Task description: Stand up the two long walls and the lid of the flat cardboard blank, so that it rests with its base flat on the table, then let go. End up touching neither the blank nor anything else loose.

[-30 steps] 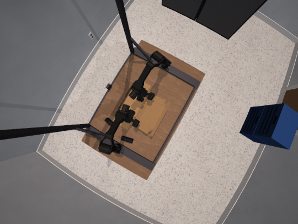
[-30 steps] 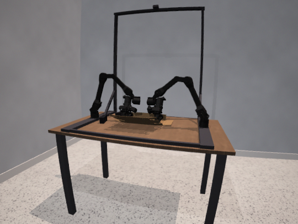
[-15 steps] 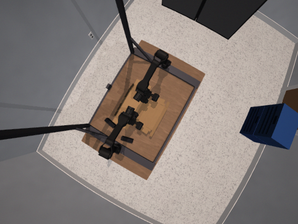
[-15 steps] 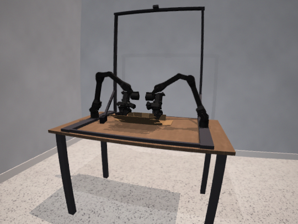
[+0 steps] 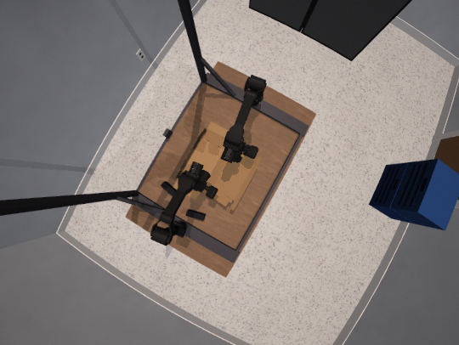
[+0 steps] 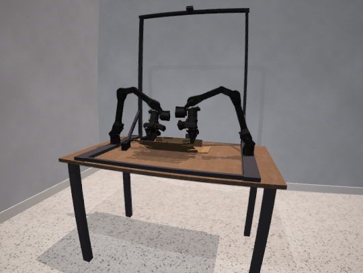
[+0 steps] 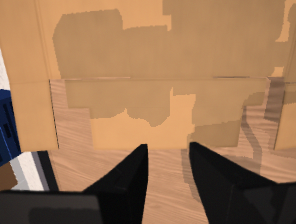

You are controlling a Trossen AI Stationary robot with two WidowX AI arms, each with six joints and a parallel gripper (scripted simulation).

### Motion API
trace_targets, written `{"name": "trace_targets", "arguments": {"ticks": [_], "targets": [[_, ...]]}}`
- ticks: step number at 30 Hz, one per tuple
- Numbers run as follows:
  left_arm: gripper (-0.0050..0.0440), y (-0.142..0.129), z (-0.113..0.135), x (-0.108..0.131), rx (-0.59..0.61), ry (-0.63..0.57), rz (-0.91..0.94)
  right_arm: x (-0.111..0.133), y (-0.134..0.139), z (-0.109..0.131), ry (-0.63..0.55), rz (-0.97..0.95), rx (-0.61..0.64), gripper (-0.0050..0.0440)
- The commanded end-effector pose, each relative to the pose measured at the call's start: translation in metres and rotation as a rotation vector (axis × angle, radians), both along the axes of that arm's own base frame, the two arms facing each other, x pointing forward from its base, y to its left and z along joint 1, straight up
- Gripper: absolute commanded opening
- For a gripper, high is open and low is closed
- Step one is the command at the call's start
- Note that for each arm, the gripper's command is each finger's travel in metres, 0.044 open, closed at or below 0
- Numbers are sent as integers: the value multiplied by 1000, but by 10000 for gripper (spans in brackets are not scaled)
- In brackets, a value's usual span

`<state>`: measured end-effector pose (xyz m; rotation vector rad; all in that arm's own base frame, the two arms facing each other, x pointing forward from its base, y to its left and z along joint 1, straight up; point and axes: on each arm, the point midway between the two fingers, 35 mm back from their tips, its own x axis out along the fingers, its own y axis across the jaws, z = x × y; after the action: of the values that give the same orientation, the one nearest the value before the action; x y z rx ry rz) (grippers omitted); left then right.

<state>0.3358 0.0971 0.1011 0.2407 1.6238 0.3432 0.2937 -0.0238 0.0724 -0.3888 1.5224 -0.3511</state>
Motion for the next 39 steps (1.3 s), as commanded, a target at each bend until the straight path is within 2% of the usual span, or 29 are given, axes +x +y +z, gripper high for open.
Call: {"name": "trace_targets", "arguments": {"ticks": [1,5,14,16,22,25,29,33,35,36,39], "targets": [[84,19,22,-2,-44,-21,5,3,1,6,-23,-2,6,324],[0,56,49,-22,-124,-16,-6,3,1,6,-23,-2,6,324],[0,120,109,-83,-262,-72,-67,3,1,6,-23,-2,6,324],[0,127,118,-94,-276,-88,-78,3,1,6,-23,-2,6,324],[0,130,123,-101,-283,-97,-85,3,1,6,-22,-2,6,324],[68,134,119,-97,-279,-153,-51,3,1,6,-22,-2,6,324],[164,145,103,-87,-289,-363,93,3,1,6,-22,-2,6,324],[260,153,96,-81,-292,-498,169,3,1,6,-22,-2,6,324],[260,153,96,-81,-292,-498,169,3,1,6,-22,-2,6,324],[276,161,97,-74,-267,-557,175,3,1,6,-22,-2,6,324],[276,164,90,-74,-296,-674,251,3,1,6,-22,-2,6,324]]}}
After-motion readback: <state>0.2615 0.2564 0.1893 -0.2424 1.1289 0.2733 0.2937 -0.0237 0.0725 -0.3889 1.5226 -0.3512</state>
